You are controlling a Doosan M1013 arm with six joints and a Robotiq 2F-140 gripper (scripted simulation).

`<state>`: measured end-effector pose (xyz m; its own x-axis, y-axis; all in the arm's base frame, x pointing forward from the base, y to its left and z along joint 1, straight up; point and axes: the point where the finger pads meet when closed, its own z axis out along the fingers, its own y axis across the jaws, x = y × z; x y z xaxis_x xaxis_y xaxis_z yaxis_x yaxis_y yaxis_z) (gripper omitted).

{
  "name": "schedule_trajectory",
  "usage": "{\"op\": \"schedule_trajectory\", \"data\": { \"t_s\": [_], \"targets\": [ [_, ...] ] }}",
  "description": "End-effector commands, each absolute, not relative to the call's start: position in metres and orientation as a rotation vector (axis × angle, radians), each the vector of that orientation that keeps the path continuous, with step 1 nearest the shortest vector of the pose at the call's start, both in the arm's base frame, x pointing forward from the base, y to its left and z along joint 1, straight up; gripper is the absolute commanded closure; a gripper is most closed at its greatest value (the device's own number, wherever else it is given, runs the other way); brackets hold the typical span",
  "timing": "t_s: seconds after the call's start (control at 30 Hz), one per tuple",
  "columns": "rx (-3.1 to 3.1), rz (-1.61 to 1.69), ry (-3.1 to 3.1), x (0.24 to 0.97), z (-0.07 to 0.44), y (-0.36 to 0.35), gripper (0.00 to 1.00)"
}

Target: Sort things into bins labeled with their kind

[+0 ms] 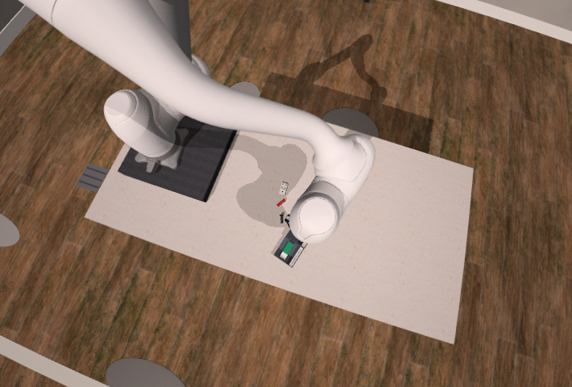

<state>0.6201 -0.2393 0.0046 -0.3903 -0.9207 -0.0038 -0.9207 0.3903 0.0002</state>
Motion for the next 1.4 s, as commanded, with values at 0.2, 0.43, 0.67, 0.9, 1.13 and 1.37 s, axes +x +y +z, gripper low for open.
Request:
{"op": "schedule_trajectory", "data": {
  "t_s": [0.2,0.43,0.67,0.9,1.13,1.37],
  "targets": [
    [-1.733,0.004,2.617,0.620,0.005,-0.239,0.83],
    [-1.733,0.004,2.617,0.620,0.014,-0.239,0.83],
    [-1.733,0.004,2.617,0.620,0.021,-0.239,0.83],
    [-1.733,0.004,2.617,0.620,0.030,-0.239,0.83],
    [-1.733,0.004,2.617,0.620,0.056,-0.239,0.83],
    [-1.600,0.004,2.700,0.609,0.057,-0.227,0.85]
  ]
}}
